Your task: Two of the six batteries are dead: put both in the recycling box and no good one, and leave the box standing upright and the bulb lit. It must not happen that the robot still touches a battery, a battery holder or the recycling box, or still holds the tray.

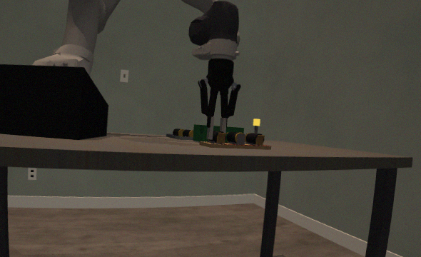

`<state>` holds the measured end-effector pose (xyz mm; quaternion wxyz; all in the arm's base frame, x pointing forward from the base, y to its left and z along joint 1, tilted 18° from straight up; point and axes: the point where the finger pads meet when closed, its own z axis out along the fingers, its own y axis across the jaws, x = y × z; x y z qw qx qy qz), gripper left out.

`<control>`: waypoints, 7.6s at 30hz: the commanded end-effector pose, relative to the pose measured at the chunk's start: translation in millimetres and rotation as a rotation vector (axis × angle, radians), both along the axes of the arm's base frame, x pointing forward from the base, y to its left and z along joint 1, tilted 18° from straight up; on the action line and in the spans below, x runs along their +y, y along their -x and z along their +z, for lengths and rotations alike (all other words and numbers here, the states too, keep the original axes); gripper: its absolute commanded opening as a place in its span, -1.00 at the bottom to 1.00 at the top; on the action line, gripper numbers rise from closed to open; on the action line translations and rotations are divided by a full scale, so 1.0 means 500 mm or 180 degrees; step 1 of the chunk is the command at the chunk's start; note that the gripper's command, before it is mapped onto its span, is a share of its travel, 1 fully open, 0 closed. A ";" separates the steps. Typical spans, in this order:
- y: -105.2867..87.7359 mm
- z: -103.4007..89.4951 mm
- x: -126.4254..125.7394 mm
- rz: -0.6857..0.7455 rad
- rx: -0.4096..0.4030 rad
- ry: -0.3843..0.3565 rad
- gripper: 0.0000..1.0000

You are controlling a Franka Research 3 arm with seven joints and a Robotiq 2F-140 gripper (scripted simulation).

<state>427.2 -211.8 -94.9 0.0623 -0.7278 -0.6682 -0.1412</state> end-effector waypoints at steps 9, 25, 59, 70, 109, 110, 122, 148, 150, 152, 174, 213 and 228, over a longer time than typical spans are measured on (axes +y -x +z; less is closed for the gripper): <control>0.003 0.018 -0.007 0.0006 -0.0004 0.0006 -0.68; 0.011 0.084 -0.027 0.0006 -0.0004 0.0006 -0.68; 0.026 0.204 -0.061 -0.0104 0.0028 -0.0008 -0.68; -0.008 0.228 0.006 -0.0104 0.0028 -0.0008 -0.68; -0.263 0.406 0.505 -0.0106 0.0029 -0.0009 -0.68; -0.263 0.406 0.505 -0.0112 0.0030 -0.0009 -0.68; -0.263 0.406 0.505 -0.0186 0.0052 -0.0019 -0.68; -0.280 0.272 0.544 -0.0186 0.0052 -0.0019 -0.68; -0.280 0.272 0.544 -0.0186 0.0052 -0.0019 -0.68; -0.280 0.272 0.544 -0.0186 0.0052 -0.0019 -0.68; -0.280 0.272 0.544 -0.0166 0.0046 -0.0016 -0.68; -0.287 0.274 0.547 0.0008 -0.0005 0.0006 -0.68; -0.287 0.274 0.547 0.0008 -0.0005 0.0006 -0.68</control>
